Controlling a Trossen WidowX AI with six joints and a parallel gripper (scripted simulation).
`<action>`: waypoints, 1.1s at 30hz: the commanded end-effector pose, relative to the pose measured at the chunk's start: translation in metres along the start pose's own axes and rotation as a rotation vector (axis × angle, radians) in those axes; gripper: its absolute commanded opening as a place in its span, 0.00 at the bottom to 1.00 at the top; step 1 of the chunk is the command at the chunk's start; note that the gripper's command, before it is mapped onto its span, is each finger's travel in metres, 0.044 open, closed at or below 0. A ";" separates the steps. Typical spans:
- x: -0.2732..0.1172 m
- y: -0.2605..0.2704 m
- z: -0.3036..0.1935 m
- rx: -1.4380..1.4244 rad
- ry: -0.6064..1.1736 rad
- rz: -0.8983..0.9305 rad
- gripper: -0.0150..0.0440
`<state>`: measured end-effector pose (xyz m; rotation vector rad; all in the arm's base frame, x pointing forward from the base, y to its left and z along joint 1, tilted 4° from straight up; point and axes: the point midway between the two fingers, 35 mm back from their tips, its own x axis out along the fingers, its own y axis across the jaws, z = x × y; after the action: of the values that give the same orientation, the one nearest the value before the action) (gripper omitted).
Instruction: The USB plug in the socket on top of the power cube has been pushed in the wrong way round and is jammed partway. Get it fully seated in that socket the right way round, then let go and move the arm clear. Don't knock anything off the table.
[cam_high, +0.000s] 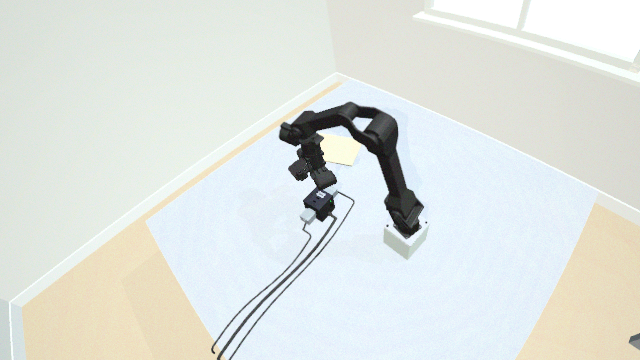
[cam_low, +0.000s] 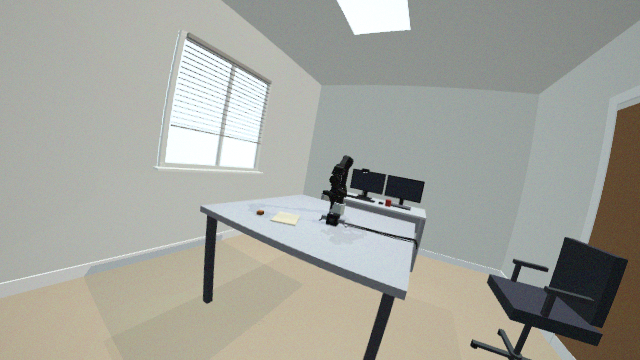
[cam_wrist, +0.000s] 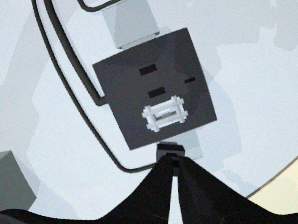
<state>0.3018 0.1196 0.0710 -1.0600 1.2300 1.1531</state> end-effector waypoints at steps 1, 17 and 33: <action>0.000 0.000 0.000 -0.113 0.000 0.001 0.25; 0.000 0.000 0.000 -0.467 0.000 0.001 0.25; 0.001 0.000 0.000 -0.460 -0.004 0.001 0.25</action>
<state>0.3019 0.1196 0.0710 -1.3966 0.9825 1.4776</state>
